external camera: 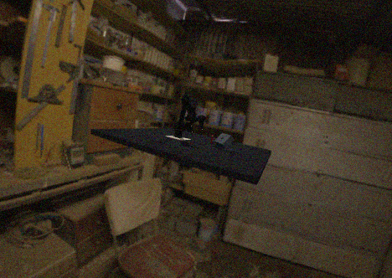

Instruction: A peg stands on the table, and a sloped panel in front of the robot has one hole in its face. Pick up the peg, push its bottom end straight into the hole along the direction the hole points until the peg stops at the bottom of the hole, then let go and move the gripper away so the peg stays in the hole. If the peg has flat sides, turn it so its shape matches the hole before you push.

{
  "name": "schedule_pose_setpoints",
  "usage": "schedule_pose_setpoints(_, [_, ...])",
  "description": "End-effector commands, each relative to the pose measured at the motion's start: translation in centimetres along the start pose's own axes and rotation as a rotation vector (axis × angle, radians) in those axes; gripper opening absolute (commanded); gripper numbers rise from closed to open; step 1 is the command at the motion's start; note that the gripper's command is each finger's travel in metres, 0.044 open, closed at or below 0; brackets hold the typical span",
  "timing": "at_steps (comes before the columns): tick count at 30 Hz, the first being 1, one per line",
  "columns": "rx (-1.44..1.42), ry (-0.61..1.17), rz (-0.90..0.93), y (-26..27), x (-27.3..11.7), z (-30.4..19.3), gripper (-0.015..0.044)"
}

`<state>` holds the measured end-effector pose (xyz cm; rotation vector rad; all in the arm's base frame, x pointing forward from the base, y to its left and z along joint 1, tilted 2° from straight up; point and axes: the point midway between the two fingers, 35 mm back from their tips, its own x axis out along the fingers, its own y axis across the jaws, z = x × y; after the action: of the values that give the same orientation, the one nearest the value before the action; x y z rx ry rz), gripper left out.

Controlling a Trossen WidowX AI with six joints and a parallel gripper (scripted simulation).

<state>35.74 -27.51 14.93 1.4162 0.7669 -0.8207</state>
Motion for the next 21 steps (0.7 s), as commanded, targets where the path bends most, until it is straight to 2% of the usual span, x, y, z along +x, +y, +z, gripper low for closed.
schedule_pose_setpoints(1, [-0.038, 0.018, -0.018, 0.5, 0.4, -1.6, 0.0440])
schedule_pose_setpoints(21, [-0.246, 0.131, -0.110, 2.7, 2.1, -11.5, 0.0440])
